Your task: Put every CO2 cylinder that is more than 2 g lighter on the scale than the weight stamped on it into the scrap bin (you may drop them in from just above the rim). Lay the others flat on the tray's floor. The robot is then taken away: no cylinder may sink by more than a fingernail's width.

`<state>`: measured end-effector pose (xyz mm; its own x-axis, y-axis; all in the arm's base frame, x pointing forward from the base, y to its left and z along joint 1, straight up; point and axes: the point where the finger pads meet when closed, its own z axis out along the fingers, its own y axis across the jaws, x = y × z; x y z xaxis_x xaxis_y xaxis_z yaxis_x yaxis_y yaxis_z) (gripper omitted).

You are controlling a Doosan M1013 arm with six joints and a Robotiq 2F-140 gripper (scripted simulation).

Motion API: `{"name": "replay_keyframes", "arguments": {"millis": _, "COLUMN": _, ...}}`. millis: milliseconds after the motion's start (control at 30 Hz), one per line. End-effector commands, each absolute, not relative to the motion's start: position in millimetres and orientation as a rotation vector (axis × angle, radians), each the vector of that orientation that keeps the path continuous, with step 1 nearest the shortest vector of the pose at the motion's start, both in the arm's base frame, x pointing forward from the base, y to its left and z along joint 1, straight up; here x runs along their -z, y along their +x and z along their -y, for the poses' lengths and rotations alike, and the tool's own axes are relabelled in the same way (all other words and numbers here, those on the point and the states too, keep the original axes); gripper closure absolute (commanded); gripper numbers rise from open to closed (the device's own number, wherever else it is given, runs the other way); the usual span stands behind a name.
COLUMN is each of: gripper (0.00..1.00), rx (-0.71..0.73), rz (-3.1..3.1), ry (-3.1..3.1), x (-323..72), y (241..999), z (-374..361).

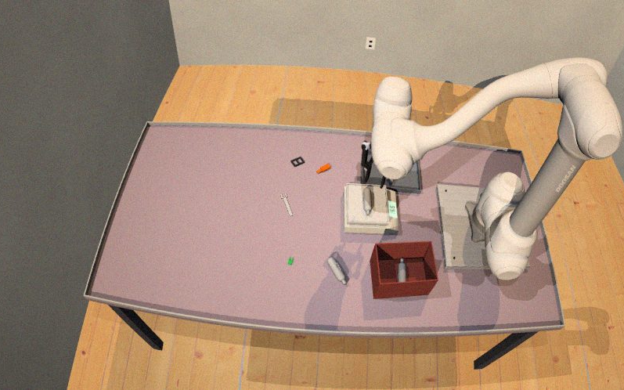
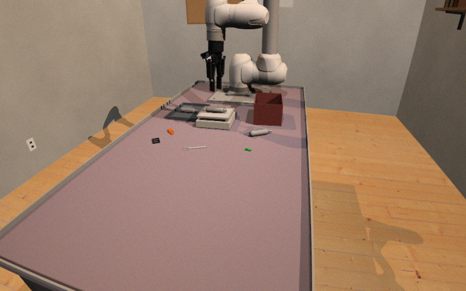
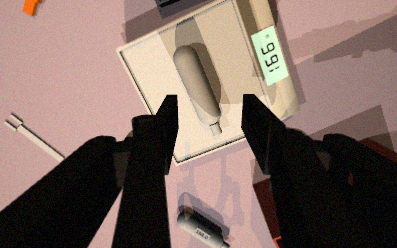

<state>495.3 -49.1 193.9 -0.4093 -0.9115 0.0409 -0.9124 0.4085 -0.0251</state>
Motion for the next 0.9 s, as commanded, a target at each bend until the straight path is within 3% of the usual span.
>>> {"name": "replay_keyframes", "arguments": {"millis": 0, "gripper": 0.61, "rx": -0.03, "rz": 2.372, "ry": 2.053, "x": -186, "y": 505, "z": 49}}
{"name": "replay_keyframes", "arguments": {"millis": 400, "gripper": 0.61, "rx": -0.012, "rz": 2.242, "ry": 2.204, "x": -181, "y": 506, "z": 49}}
{"name": "replay_keyframes", "arguments": {"millis": 867, "gripper": 0.61, "rx": -0.012, "rz": 2.242, "ry": 2.204, "x": -142, "y": 506, "z": 50}}
